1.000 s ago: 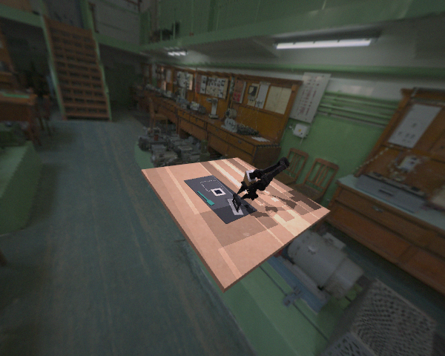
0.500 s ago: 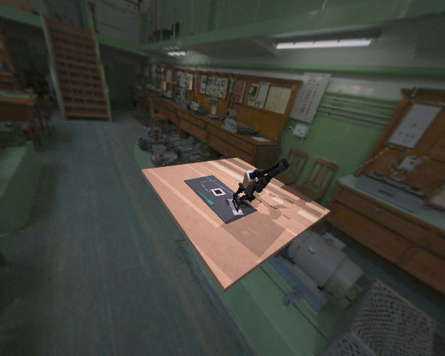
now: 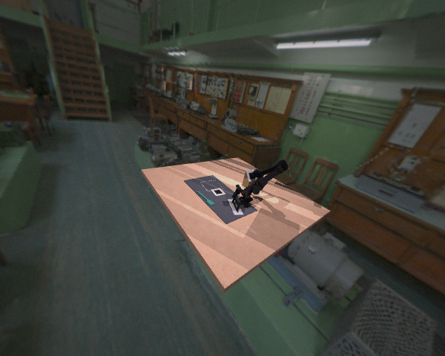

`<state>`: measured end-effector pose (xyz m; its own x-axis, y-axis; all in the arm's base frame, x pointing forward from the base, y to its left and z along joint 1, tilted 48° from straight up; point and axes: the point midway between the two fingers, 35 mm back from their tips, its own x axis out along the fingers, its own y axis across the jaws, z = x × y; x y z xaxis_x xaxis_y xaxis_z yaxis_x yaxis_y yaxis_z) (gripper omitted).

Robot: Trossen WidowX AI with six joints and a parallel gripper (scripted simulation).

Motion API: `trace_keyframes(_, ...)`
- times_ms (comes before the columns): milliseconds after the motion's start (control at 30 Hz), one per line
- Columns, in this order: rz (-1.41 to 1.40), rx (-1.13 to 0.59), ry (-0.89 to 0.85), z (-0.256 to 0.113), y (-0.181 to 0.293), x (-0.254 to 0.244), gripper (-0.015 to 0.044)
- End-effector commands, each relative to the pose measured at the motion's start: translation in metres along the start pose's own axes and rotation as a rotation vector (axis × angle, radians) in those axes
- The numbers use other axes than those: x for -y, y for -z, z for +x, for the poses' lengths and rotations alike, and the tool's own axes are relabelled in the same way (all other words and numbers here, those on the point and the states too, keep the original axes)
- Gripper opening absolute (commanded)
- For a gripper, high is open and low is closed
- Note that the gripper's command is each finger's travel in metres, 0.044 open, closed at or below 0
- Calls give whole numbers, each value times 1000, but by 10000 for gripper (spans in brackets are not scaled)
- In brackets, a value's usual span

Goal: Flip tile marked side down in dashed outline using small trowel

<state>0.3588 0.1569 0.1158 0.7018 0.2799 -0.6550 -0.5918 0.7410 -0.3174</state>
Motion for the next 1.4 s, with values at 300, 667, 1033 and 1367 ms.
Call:
trace_keyframes(300,1,4,5,10,-1,2,169)
trace_keyframes(667,1,4,5,10,-1,2,76)
trace_keyframes(1033,1,4,5,10,-1,2,3)
trace_keyframes(1367,0,-1,7,-29,0,47,0)
